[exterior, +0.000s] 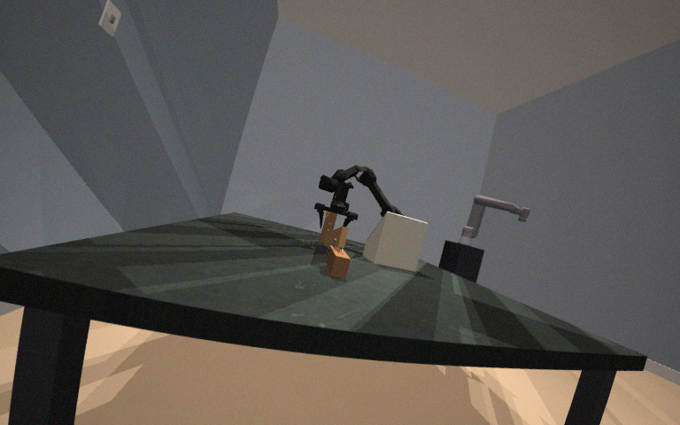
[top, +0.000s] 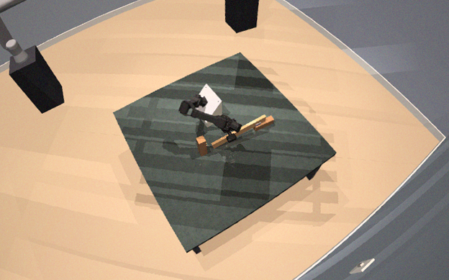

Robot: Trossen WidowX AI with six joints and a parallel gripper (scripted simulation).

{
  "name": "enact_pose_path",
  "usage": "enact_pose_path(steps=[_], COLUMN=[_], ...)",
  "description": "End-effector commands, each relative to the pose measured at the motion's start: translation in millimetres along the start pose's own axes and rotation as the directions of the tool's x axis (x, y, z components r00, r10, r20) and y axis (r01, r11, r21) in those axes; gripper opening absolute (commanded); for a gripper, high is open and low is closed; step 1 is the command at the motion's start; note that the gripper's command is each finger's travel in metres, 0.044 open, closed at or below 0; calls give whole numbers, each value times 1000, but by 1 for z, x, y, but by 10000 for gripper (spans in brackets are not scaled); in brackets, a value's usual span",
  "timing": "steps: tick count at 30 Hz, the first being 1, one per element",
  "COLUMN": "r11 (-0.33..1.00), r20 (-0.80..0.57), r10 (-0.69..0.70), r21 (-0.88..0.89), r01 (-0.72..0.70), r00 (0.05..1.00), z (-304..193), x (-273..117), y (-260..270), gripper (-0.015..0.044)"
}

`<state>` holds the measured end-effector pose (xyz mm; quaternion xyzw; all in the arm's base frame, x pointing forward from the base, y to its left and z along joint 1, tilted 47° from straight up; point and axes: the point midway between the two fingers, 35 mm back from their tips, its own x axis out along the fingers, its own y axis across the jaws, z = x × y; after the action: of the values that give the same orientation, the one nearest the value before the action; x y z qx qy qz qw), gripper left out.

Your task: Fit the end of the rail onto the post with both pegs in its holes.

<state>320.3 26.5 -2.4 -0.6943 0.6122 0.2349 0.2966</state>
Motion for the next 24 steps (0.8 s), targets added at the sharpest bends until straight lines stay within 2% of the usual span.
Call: enact_pose_path(steps=[1,24], r11=[1000,1000], r20=[-6,-9], r10=[5,5], r21=[-6,-6], r01=[-5,-5], r00=[1000,1000], z=[0,-1], x=[10,46], y=[2,3], gripper=[440,440])
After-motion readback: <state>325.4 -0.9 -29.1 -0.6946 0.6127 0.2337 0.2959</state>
